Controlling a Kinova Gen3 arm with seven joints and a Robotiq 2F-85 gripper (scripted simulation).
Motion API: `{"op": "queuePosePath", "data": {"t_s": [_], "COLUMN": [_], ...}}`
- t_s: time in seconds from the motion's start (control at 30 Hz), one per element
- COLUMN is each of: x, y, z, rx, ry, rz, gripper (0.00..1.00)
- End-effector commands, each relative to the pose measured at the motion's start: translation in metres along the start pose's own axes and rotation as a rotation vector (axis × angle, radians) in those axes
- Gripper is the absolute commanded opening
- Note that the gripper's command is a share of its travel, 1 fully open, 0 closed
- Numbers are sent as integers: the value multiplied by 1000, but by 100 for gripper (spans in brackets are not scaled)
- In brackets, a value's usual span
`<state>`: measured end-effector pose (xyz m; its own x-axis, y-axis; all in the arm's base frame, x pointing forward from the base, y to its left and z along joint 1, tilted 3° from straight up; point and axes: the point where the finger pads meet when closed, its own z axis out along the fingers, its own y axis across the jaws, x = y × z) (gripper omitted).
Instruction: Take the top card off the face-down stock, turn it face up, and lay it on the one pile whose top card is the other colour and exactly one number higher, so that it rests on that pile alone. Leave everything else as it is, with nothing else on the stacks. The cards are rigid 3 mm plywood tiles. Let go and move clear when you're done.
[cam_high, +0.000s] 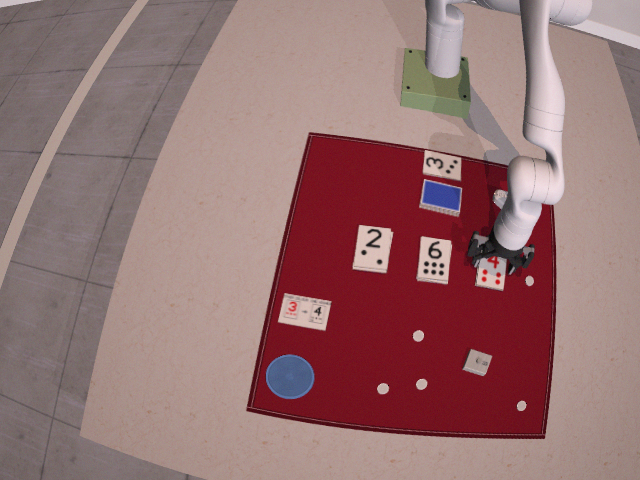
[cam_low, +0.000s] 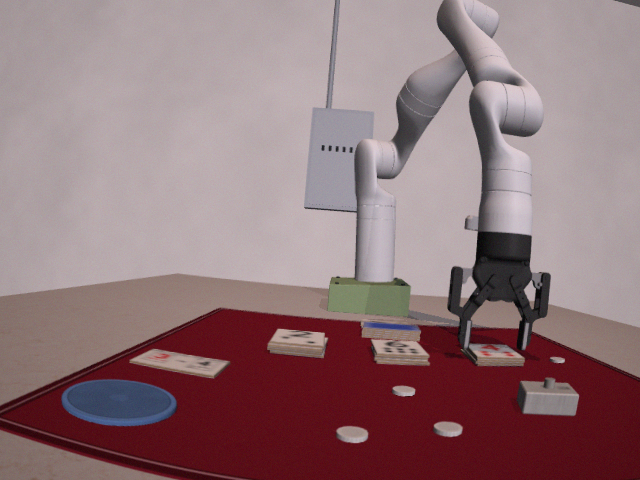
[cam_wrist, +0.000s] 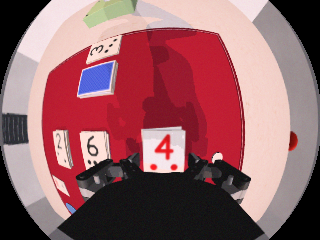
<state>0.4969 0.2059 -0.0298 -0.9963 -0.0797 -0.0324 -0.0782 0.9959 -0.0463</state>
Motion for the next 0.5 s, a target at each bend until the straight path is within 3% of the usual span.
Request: {"op": "queuePosePath", "data": {"t_s": [0.0, 0.23, 0.47], "x": [-1, -1, -1], "y": [-1, -1, 0], "z": [1, -10, -41], "rx": [-2, -2, -2], "ry": [-4, -4, -4], "rz": [-3, -3, -3], "gripper": [85, 85, 85]}}
